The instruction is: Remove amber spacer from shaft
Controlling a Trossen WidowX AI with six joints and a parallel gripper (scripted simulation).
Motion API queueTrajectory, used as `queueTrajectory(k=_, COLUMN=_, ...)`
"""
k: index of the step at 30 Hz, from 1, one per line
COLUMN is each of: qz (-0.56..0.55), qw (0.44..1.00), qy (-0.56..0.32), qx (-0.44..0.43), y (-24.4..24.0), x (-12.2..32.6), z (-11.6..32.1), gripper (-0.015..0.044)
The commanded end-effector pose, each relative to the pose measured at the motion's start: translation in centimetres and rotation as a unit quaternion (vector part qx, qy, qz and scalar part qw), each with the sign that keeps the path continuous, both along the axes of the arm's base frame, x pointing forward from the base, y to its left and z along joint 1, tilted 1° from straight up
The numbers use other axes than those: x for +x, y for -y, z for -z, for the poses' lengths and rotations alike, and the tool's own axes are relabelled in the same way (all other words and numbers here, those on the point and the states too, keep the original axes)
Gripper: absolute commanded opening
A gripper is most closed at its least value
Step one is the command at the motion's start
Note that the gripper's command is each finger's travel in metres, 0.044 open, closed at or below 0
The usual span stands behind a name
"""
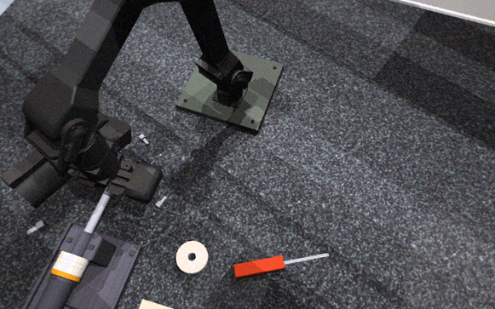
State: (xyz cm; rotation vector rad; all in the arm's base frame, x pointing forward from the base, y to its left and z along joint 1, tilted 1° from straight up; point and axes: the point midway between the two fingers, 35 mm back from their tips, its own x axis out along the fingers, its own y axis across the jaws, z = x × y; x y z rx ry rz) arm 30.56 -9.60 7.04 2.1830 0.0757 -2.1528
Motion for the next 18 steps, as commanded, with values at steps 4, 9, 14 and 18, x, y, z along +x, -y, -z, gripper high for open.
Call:
queueTrajectory(k=4, qz=-0.002, qw=1.000, qy=-0.001, qx=0.000, y=0.04, x=-0.16, z=0.00, gripper=0.0000)
queueTrajectory(k=9, qz=-0.002, qw=1.000, qy=-0.001, qx=0.000, y=0.05, x=-0.21, z=0.00, gripper=0.0000)
queueTrajectory(k=14, qz=-0.002, qw=1.000, qy=-0.001, qx=0.000, y=0.05, x=-0.27, z=0.00, gripper=0.0000)
queueTrajectory(k=18, qz=-0.002, qw=1.000, qy=-0.001, qx=0.000, y=0.06, x=-0.31, z=0.00, gripper=0.0000)
